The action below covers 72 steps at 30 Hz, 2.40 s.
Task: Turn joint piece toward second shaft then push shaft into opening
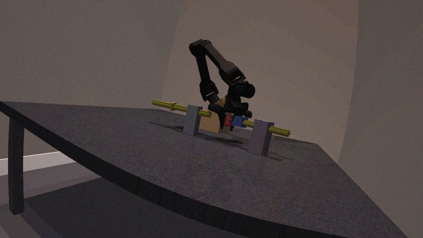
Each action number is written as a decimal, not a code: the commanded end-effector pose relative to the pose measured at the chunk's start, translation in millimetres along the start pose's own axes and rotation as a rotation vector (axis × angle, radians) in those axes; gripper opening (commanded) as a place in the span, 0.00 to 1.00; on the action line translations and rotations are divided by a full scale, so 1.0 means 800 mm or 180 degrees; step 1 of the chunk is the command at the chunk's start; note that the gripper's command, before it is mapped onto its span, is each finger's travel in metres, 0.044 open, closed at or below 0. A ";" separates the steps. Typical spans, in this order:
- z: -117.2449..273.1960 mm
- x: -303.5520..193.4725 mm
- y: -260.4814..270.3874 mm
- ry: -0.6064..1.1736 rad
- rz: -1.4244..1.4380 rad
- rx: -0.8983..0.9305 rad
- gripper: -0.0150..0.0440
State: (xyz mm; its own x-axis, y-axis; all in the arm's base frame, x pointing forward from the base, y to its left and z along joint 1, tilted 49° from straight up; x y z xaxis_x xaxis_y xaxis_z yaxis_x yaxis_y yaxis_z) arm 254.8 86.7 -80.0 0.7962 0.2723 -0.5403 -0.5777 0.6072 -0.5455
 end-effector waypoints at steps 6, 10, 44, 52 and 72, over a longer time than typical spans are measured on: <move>0.003 0.005 -0.008 0.0168 0.0517 -0.0038 0.25; 0.004 0.008 -0.011 0.0246 0.0759 -0.0064 0.25; 0.009 0.016 -0.017 0.0463 0.1377 -0.0136 0.25; 0.009 0.016 -0.017 0.0460 0.1359 -0.0132 0.25; 0.009 0.016 -0.017 0.0460 0.1359 -0.0132 0.81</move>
State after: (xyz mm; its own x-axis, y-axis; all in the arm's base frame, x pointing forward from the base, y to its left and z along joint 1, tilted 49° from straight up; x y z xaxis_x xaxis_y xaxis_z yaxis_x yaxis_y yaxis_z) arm 274.0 87.0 -74.9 0.4530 0.3830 -0.8051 -0.8581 0.4322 -0.2772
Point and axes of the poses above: the point midway between the two fingers, 35 mm back from their tips, its own z axis back along the fingers, its own y axis across the jaws, x = y × z, the point moved 10 cm from there along z, back along the fingers, and after that the axes turned 4 degrees about z, right-handed, at the moved point
